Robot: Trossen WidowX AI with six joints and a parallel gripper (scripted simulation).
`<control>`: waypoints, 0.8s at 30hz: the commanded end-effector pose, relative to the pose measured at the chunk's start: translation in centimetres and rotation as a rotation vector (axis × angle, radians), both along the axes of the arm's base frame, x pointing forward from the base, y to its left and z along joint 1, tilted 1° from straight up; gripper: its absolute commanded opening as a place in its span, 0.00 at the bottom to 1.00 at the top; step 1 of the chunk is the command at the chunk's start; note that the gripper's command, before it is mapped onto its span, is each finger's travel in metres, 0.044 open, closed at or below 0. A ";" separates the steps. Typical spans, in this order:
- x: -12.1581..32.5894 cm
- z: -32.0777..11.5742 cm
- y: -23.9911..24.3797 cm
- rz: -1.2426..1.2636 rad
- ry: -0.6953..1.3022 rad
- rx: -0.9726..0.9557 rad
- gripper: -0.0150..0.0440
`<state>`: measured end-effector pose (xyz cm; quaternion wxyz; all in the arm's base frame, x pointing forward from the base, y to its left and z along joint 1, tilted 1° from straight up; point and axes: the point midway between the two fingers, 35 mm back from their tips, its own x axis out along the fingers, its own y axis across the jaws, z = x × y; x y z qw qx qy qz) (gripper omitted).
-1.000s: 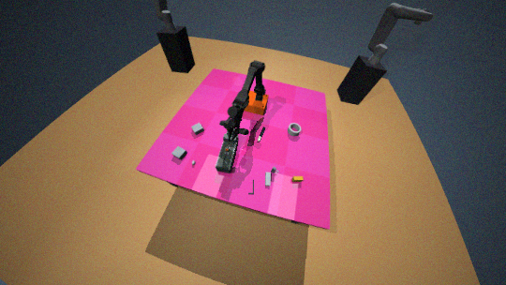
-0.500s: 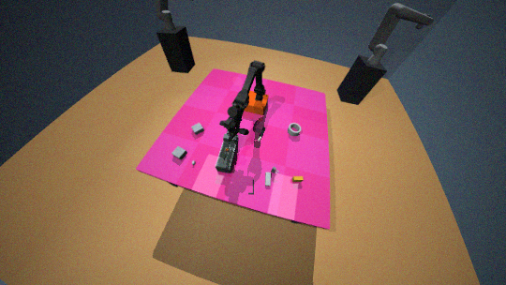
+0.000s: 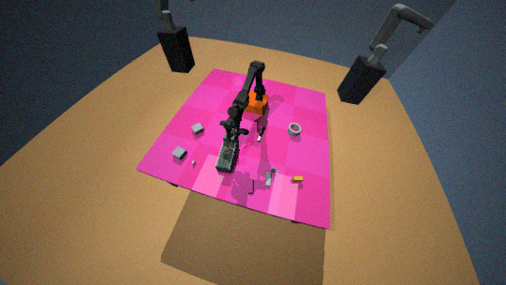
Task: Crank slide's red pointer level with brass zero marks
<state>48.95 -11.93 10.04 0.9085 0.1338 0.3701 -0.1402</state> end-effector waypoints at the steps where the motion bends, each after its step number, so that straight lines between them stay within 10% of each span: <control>1: 0.0 0.0 0.0 0.000 0.000 0.000 0.79; 7: 0.0 0.0 0.0 0.000 0.000 0.000 1.00; 24: 0.0 0.0 0.0 0.000 0.000 0.000 0.25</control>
